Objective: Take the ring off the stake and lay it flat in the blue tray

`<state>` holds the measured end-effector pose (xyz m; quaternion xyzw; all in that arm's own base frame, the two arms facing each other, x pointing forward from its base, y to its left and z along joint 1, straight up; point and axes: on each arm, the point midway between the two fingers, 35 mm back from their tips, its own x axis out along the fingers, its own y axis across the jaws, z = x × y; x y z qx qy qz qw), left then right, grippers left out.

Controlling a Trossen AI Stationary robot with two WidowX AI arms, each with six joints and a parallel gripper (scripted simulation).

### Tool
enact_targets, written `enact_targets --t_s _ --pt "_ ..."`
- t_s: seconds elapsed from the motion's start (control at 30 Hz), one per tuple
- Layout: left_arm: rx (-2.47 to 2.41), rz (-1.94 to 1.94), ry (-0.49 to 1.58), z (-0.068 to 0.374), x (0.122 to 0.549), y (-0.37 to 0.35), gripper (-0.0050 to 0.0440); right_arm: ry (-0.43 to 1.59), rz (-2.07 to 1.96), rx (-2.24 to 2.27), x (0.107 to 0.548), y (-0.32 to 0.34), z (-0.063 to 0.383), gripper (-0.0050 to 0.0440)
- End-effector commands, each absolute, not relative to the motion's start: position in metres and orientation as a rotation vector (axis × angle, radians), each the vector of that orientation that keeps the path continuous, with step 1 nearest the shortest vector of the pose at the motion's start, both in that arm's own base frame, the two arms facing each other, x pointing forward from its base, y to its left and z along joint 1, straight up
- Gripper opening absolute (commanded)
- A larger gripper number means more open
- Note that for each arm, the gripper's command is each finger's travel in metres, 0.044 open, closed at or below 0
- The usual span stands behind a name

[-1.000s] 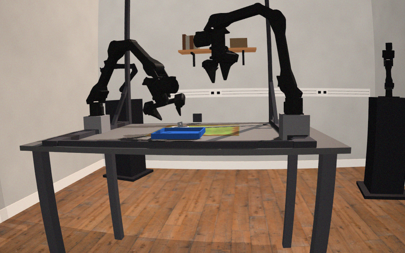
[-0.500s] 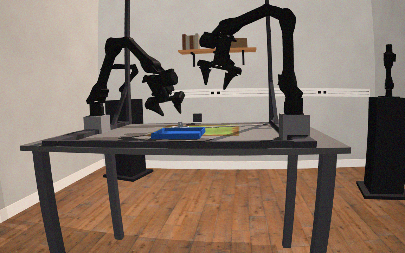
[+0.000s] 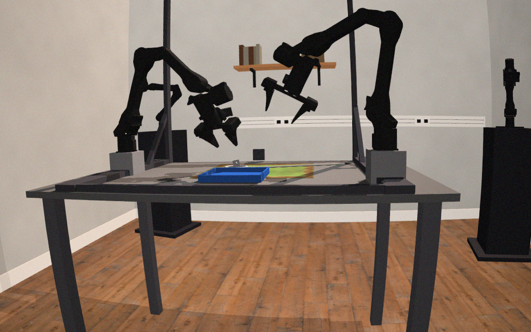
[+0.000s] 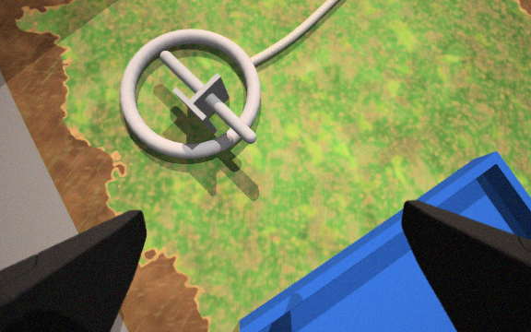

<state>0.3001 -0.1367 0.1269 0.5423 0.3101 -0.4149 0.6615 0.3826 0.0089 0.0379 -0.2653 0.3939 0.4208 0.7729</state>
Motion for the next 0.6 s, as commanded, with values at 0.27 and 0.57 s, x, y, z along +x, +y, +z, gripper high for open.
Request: enact_targets --t_s 0.27,0.57 --pt "0.794 -0.697 0.552 0.132 0.294 -0.152 0.044 0.972 0.675 -0.449 0.38 0.045 0.058 0.044" --pt "0.529 -0.621 0.441 0.141 0.291 -0.16 0.044 1.038 0.53 -0.358 0.384 0.067 0.07 0.044"
